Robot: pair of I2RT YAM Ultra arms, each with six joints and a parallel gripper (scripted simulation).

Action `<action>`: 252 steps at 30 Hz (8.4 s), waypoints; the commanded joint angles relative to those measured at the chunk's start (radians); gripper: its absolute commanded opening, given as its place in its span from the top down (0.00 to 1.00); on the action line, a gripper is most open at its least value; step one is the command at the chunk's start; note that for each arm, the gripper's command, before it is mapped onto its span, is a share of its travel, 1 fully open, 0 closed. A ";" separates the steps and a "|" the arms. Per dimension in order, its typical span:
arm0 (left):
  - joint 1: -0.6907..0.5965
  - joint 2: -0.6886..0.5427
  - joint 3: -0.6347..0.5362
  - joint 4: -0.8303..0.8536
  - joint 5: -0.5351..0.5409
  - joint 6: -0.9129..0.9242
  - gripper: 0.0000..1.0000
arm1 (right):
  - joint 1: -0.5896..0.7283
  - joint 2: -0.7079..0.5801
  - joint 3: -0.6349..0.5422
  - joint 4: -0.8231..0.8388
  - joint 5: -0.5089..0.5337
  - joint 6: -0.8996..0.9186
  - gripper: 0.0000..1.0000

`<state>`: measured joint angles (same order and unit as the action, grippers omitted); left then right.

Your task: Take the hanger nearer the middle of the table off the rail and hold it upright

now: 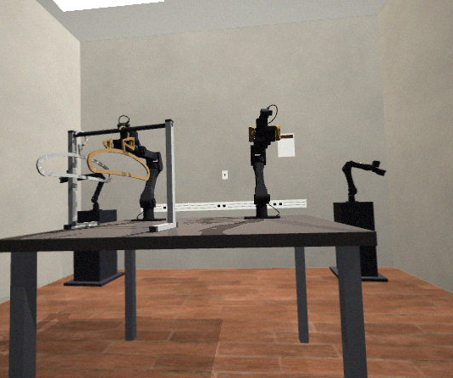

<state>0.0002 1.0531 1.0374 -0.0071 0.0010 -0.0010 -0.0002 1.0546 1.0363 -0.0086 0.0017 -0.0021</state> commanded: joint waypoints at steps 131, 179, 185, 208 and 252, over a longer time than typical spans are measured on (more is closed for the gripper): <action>-0.812 0.109 -0.317 1.057 0.268 -0.121 0.00 | 0.335 0.461 0.625 -0.518 0.428 0.172 1.00; -0.812 0.109 -0.317 1.057 0.268 -0.121 0.00 | 0.569 0.173 0.674 -0.921 0.580 0.273 1.00; -0.812 0.109 -0.317 1.057 0.268 -0.121 0.00 | 0.667 0.137 0.661 -0.973 0.685 0.329 1.00; -0.811 0.108 -0.307 1.048 0.283 -0.130 0.00 | 0.749 0.157 0.667 -0.998 0.804 0.397 1.00; -0.749 0.002 -0.304 0.811 0.432 -0.156 0.00 | 0.743 0.157 0.675 -0.998 0.795 0.392 1.00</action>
<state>-0.7536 1.0695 0.7120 0.8162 0.4274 -0.1543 0.7418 1.2194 1.7035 -1.0218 0.7753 0.3862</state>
